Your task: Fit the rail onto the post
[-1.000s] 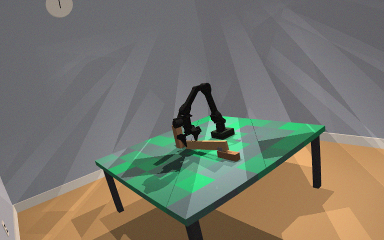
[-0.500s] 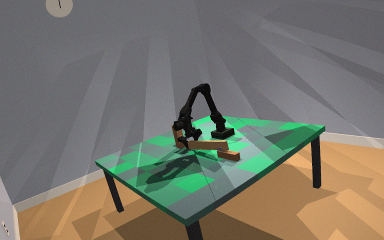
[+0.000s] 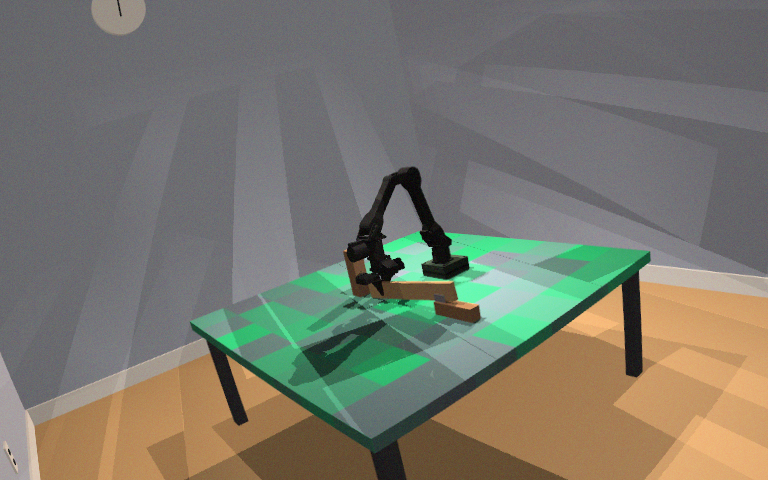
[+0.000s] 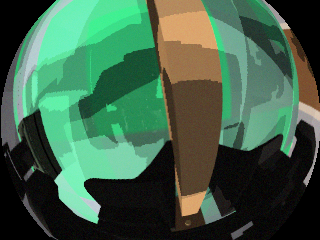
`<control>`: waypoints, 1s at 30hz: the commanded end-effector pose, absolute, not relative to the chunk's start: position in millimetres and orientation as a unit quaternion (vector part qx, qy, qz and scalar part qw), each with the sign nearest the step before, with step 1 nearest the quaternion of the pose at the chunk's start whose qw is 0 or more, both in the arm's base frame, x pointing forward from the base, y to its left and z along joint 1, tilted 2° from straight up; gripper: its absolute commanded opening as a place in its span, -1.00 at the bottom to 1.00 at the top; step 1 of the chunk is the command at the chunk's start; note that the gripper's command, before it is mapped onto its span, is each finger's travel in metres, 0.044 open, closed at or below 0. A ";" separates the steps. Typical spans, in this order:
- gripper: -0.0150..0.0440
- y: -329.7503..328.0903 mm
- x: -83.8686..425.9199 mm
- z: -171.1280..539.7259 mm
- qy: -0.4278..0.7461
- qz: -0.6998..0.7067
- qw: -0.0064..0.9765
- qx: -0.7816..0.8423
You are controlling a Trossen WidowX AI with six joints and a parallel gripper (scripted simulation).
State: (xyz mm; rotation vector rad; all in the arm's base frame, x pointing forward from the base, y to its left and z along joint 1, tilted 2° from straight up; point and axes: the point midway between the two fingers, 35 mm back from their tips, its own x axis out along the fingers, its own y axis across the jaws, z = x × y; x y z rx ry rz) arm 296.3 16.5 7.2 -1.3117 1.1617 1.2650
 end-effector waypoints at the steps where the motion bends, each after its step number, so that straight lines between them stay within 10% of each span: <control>1: -0.38 15.9 295.6 6.3 0.475 0.517 0.468 -0.537; 30: -0.49 16.9 296.4 15.1 0.475 0.517 0.469 -0.537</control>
